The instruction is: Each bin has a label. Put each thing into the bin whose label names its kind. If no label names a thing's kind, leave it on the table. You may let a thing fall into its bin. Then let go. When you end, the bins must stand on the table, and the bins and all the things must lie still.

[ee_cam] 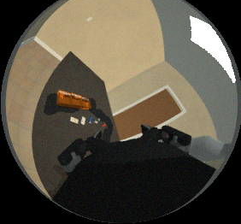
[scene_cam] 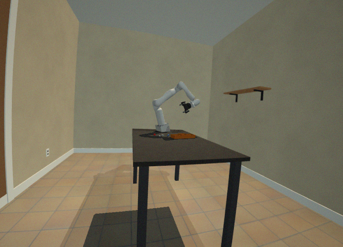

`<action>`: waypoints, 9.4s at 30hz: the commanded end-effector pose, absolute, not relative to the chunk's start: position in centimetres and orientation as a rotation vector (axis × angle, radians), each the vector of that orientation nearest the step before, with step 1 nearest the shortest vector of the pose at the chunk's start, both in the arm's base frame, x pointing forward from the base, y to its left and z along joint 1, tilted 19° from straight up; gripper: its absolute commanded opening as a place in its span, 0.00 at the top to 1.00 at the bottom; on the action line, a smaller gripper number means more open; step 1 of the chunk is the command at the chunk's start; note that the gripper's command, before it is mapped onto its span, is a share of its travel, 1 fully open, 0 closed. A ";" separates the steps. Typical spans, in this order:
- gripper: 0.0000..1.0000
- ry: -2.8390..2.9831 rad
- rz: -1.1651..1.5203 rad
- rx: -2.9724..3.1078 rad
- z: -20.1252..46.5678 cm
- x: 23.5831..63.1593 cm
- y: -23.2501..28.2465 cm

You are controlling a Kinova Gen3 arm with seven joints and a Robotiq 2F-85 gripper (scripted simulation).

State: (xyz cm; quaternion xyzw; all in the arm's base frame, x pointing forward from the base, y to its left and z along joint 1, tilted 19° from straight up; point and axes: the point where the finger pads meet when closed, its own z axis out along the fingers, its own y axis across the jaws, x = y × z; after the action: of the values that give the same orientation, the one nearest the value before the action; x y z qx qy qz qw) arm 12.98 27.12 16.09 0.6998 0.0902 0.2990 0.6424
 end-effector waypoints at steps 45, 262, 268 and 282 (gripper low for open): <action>0.91 -0.324 0.790 1.875 8.9 19.8 22.0; 0.91 -0.745 -0.133 -3.383 -1.4 45.2 7.0; 0.91 -0.737 -0.128 -3.383 -0.6 44.9 7.3; 0.91 -0.737 -0.128 -3.383 0.9 44.6 7.8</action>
State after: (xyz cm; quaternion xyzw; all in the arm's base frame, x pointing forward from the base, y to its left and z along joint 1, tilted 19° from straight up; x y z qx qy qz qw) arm 44.86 7.40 0.33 0.9628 0.2112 0.0367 0.1643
